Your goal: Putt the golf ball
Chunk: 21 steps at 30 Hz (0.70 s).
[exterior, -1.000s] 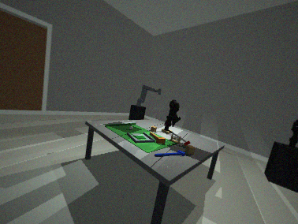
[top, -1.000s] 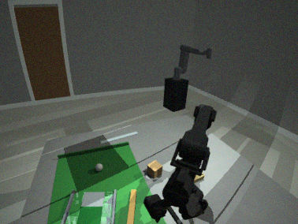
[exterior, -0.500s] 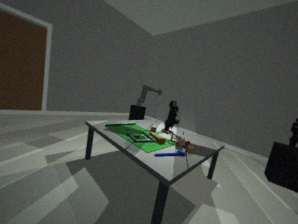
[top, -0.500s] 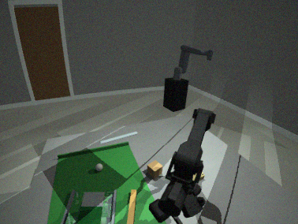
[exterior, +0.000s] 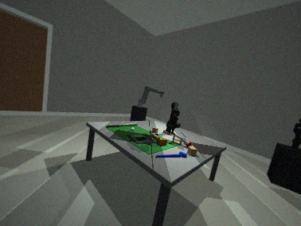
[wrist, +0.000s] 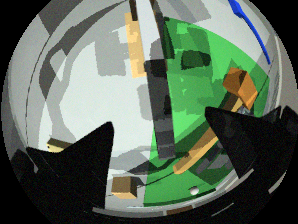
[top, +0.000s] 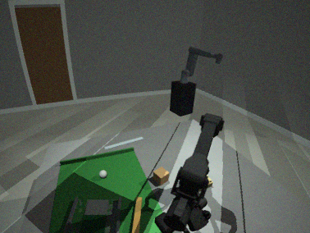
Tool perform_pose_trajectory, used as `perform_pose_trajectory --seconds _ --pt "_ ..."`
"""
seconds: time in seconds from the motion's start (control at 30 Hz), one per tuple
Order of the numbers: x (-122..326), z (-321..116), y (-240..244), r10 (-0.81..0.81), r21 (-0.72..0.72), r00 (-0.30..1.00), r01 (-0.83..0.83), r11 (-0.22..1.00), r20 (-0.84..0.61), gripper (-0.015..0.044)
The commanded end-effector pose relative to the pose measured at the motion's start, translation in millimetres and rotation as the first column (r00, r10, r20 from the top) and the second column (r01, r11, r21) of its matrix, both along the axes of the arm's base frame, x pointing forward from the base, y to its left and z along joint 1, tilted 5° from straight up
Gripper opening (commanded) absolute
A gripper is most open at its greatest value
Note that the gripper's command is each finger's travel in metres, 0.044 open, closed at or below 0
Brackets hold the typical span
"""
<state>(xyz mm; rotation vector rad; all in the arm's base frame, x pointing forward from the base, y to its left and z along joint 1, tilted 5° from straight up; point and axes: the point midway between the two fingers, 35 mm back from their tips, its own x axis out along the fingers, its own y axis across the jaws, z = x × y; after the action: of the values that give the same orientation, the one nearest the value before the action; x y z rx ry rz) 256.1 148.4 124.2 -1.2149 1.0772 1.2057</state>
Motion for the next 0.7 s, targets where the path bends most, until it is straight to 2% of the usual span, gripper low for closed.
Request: perform_pose_trajectory --seconds 0.0,0.57,0.67 --pt "0 -4 1 0.001 0.001 1.0 -0.001 1.0 -0.006 0.044" --pt "1 -25 2 0.001 0.001 1.0 -0.001 1.0 -0.006 0.044" --pt "2 -22 2 0.002 0.001 1.0 -0.002 1.0 0.002 0.0361"
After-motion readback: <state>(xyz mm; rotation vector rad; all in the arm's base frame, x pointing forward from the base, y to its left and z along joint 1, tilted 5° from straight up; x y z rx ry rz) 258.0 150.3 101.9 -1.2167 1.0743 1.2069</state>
